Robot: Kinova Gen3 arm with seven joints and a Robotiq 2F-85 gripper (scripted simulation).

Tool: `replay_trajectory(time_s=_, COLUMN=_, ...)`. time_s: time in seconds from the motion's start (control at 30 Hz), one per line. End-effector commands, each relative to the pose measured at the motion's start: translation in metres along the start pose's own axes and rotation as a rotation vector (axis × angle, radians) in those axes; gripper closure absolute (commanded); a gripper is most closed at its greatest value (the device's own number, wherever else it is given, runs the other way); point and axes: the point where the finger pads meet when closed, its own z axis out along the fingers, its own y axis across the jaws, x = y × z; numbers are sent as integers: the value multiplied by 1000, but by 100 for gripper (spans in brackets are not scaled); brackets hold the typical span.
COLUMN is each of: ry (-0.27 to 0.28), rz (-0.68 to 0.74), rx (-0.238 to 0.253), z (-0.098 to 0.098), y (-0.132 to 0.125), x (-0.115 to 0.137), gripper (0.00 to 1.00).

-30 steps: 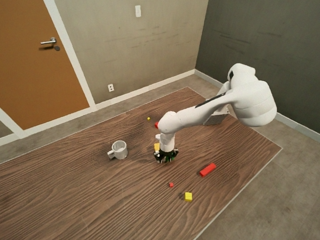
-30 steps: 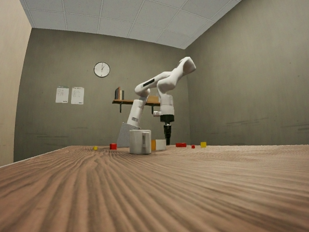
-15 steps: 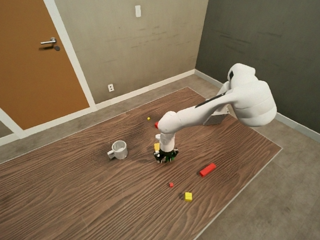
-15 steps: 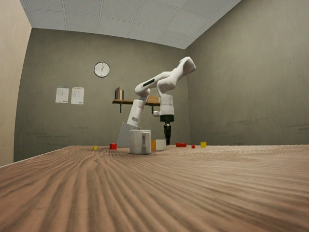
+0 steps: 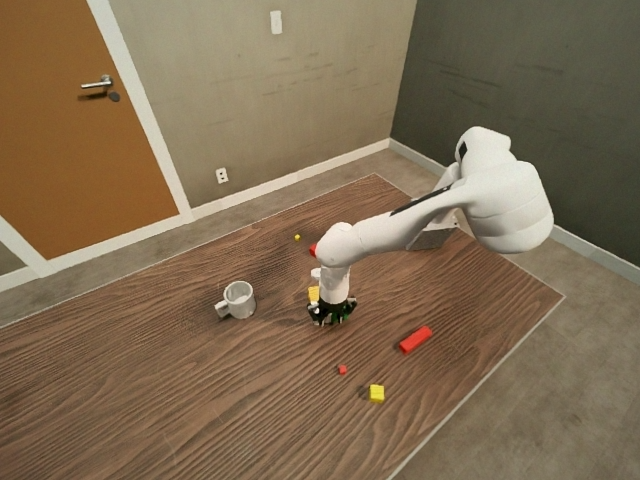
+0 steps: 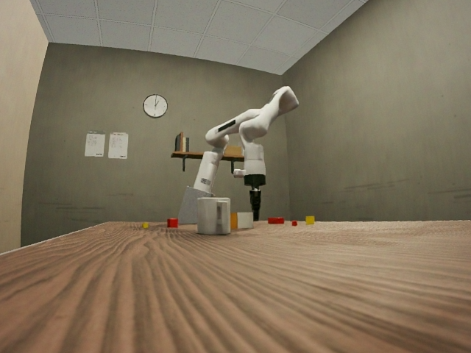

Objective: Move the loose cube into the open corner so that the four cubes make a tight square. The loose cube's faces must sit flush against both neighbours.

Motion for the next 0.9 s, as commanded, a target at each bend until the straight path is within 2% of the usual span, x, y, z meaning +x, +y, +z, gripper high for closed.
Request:
replay_trajectory(time_s=0.0, ry=-3, rz=2, rx=-4, z=1, y=2, x=1, gripper=45)
replay_trajectory(time_s=0.47, ry=-3, rz=2, rx=-4, z=1, y=2, x=1, gripper=45)
replay_trajectory(time_s=0.87, ry=-5, rz=0, rx=-2, z=1, y=0, x=-10, gripper=45)
